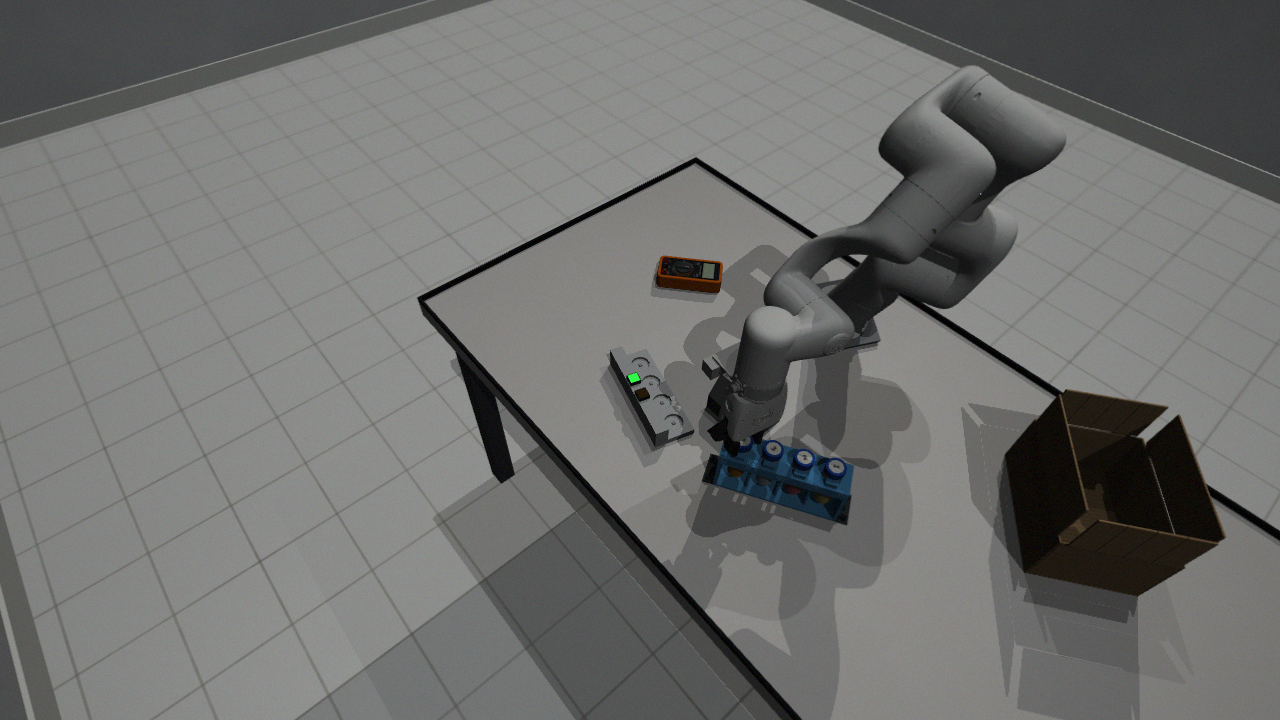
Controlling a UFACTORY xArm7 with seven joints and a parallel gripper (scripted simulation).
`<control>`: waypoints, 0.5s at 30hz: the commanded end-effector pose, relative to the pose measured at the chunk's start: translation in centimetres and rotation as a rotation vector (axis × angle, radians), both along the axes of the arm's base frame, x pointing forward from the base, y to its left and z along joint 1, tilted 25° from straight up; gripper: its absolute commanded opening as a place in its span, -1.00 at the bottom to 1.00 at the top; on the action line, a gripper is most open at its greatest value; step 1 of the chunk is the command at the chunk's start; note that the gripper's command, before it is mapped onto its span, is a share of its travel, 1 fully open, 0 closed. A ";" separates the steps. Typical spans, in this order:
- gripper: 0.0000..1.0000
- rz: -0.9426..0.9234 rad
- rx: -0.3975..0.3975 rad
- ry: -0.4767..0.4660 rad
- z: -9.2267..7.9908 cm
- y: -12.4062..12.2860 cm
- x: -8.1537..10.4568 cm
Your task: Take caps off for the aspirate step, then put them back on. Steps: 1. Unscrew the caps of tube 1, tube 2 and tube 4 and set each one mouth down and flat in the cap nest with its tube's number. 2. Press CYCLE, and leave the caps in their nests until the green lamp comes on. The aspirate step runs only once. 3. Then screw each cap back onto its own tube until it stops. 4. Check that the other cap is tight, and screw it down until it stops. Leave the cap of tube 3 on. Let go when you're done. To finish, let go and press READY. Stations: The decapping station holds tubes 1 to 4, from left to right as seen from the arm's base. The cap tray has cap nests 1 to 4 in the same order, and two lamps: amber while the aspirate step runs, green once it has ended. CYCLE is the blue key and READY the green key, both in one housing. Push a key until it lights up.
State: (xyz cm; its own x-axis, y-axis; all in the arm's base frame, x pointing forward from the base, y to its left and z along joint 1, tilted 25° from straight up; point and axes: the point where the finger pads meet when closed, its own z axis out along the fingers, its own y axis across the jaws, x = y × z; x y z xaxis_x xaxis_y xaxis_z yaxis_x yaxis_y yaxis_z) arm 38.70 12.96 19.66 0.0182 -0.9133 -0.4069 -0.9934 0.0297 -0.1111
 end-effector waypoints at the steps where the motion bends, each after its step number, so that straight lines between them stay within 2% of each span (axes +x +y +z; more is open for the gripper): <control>1: -0.08 -0.004 0.000 -0.003 0.2 -0.1 0.1; 7: -0.08 -0.003 0.001 -0.003 0.2 -0.1 0.1; 15: -0.08 -0.004 0.000 -0.003 2.3 -1.0 -0.2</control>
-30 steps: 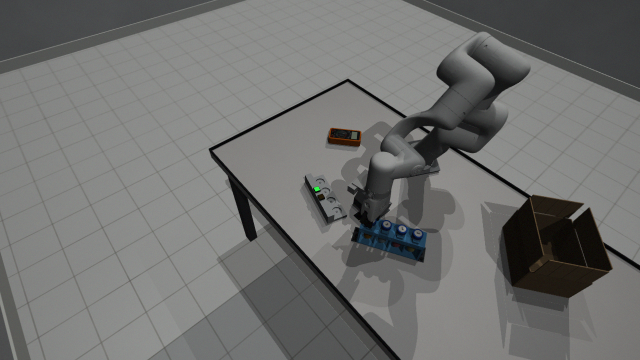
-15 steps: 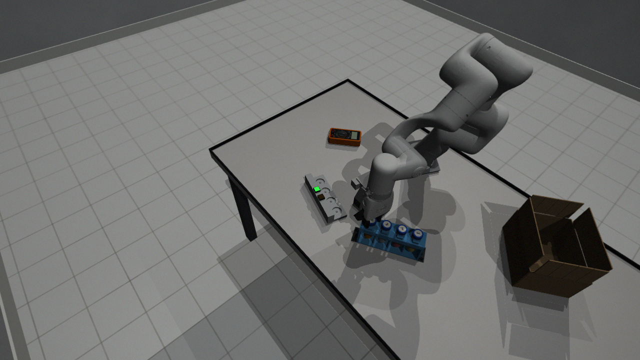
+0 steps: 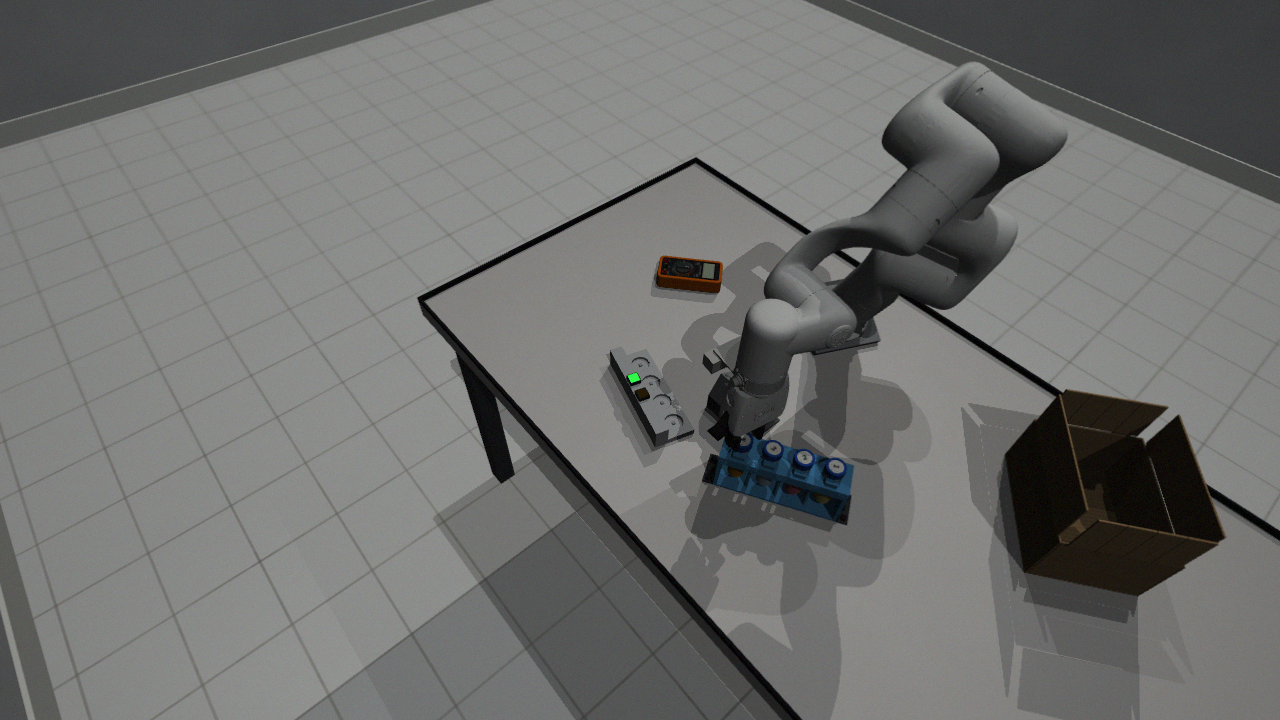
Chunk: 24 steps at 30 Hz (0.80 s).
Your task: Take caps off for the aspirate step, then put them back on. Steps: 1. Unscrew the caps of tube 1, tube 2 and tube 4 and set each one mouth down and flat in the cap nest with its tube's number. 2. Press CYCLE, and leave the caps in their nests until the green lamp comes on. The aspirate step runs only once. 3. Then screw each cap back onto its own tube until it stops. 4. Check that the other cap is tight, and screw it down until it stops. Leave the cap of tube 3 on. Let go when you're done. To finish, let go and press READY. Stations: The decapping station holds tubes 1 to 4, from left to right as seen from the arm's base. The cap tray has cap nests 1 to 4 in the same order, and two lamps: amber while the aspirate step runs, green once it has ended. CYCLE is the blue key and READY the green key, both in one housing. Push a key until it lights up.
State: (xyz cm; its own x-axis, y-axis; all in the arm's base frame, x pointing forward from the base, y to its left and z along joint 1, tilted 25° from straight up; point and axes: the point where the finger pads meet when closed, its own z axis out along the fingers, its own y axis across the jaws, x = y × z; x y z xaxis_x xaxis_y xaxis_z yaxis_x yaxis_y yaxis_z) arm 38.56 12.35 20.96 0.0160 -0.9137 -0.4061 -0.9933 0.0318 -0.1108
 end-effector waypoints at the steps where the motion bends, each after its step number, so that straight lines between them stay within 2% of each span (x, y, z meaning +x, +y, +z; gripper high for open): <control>1: -0.08 -0.001 0.001 -0.003 1.3 -0.5 0.0; 7: -0.08 -0.001 0.001 -0.004 3.0 -1.3 -0.3; 10: -0.08 -0.001 0.001 -0.004 3.0 -1.3 -0.3; 13: -0.08 0.225 -0.028 -0.105 3.6 0.5 -1.9; 17: -0.08 0.420 -0.053 -0.192 4.2 2.1 -3.5; 24: -0.08 0.764 -0.097 -0.346 4.3 2.4 -3.7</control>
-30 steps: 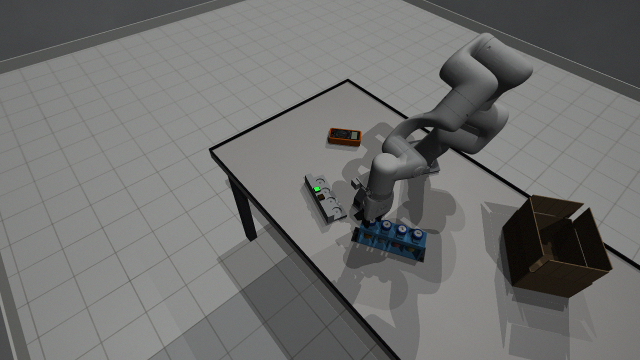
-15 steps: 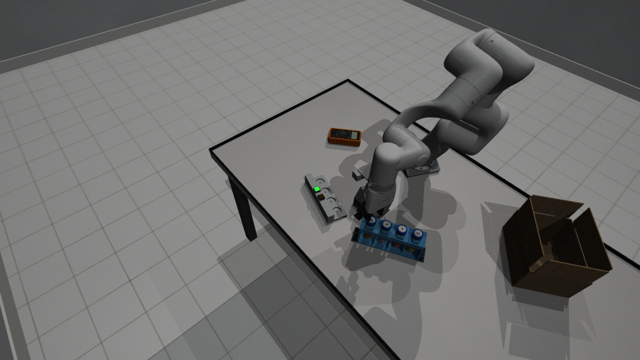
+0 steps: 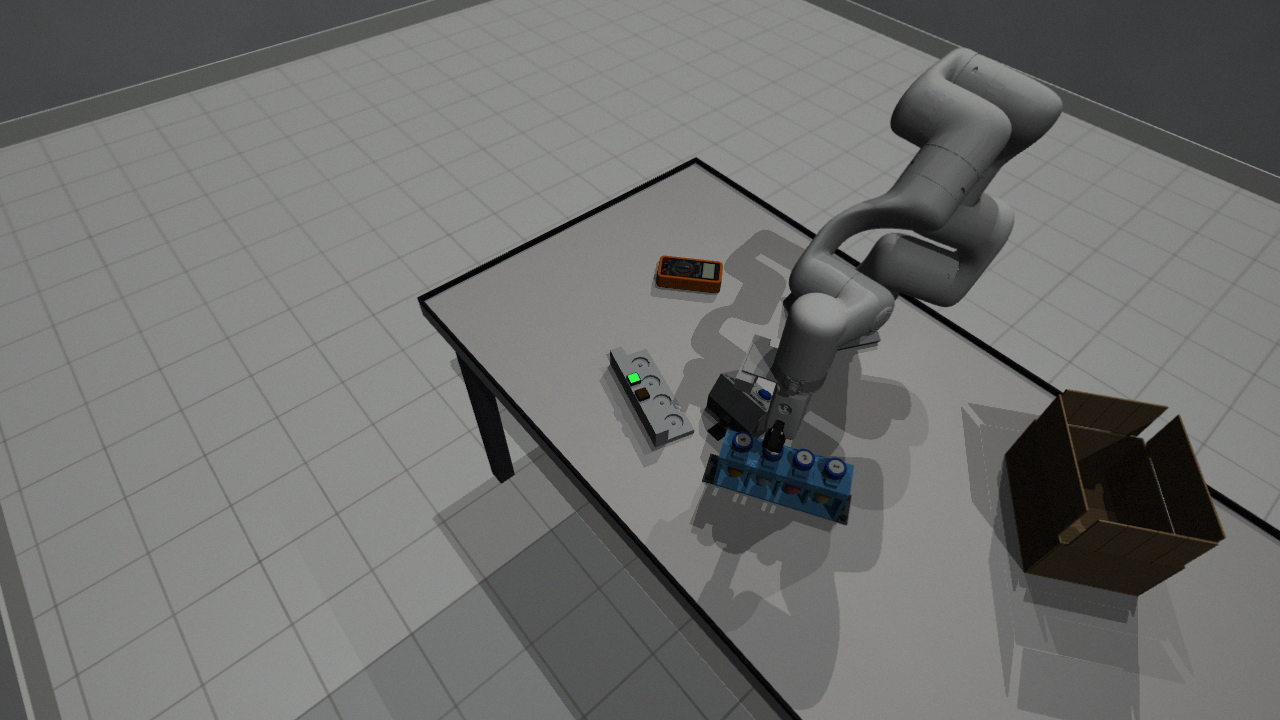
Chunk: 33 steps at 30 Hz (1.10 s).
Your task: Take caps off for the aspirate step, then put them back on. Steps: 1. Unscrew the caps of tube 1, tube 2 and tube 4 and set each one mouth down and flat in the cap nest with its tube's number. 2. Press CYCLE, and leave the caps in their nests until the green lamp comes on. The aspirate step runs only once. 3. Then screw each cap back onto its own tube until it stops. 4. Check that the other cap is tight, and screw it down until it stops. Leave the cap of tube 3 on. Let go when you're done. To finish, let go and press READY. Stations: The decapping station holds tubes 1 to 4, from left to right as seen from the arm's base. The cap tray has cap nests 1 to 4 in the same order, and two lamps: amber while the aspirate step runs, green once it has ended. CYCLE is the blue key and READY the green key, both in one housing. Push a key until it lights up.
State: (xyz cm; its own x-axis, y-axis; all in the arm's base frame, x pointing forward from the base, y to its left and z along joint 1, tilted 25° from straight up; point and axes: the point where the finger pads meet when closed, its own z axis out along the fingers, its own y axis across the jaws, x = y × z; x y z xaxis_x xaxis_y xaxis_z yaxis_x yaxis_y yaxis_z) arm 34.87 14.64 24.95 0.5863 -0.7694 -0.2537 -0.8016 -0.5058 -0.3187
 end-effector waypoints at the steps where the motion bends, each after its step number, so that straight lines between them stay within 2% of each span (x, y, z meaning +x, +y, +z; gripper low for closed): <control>1: -0.08 0.208 -0.010 -0.092 0.3 0.1 0.0; 2: -0.08 0.208 -0.010 -0.092 0.3 0.1 0.0; 3: -0.08 0.303 -0.021 -0.133 0.3 0.1 0.0; 9: -0.08 0.316 -0.023 -0.139 0.3 0.1 0.0; 23: -0.08 0.316 -0.023 -0.139 -3.0 1.6 0.4; 33: -0.08 0.316 -0.023 -0.139 -3.1 1.6 0.4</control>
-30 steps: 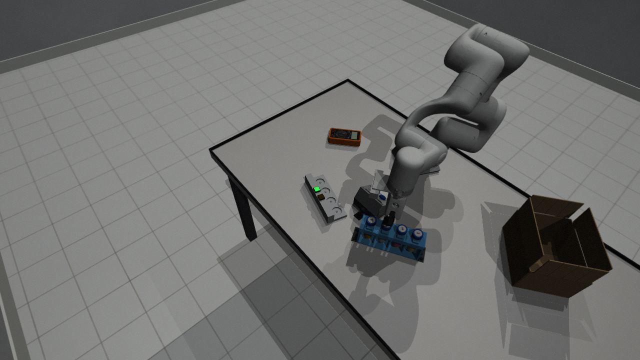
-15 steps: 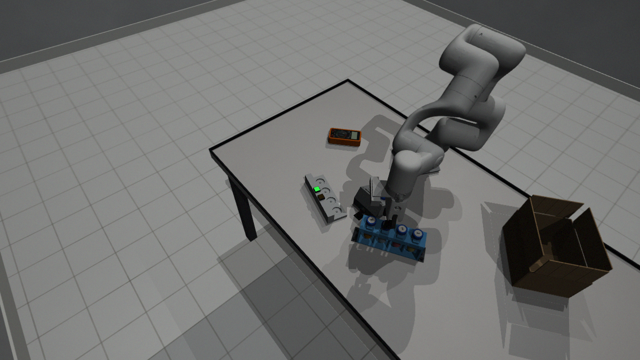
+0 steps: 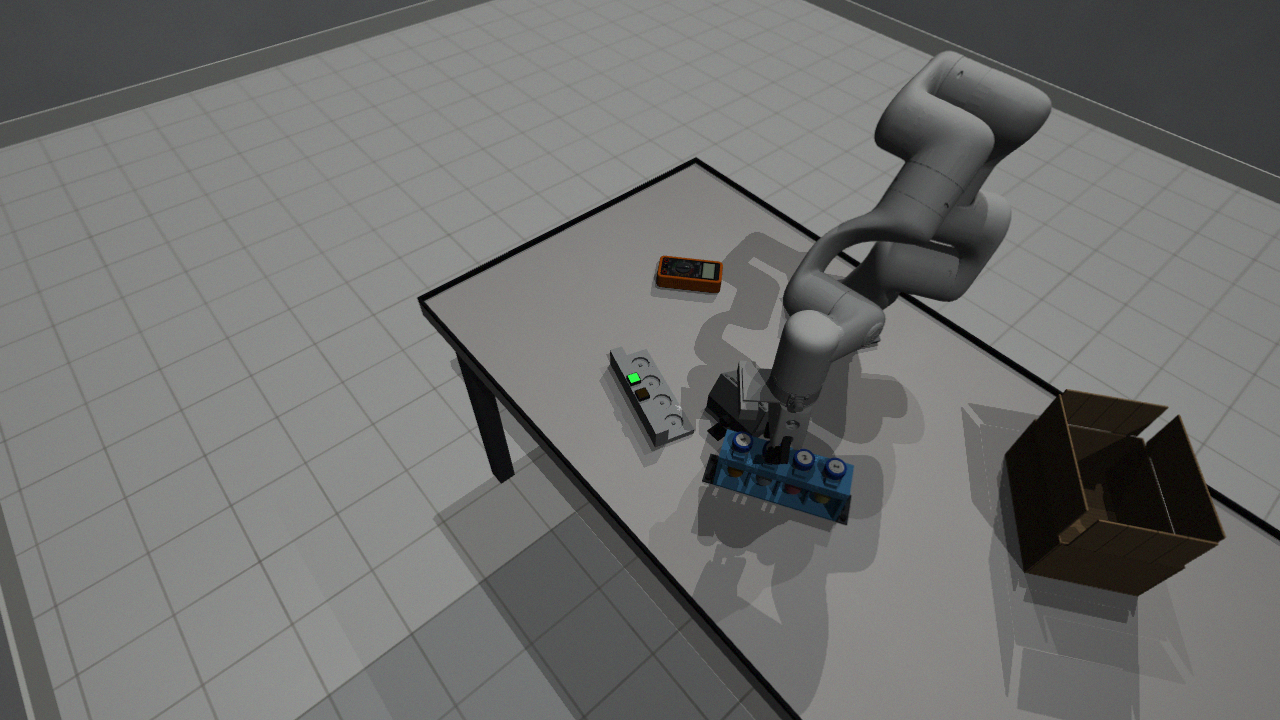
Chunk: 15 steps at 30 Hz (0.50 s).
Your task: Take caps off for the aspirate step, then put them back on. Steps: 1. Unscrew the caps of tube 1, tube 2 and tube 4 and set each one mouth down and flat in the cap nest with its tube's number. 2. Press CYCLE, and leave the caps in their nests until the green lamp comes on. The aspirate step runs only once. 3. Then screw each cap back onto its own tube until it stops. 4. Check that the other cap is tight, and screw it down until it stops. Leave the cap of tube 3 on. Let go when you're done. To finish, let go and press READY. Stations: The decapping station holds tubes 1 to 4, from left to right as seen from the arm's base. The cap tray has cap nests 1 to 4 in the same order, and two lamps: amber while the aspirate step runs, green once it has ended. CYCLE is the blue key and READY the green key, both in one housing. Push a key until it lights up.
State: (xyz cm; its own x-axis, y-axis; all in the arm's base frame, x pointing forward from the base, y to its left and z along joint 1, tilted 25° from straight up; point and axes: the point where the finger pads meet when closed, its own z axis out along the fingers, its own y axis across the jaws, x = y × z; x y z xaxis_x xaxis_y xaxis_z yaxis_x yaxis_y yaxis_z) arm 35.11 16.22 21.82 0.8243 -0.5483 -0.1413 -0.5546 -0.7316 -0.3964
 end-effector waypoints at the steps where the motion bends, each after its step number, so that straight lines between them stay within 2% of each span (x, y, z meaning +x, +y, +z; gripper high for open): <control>1: -0.08 -0.001 0.002 -0.003 0.0 0.1 0.1; 15: -0.08 -0.001 0.002 -0.003 -0.6 0.3 0.2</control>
State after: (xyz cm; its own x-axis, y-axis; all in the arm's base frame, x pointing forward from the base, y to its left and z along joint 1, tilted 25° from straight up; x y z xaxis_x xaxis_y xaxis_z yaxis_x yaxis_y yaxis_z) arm 35.16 16.48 21.23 0.8244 -0.5481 -0.1416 -0.5546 -0.7319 -0.3959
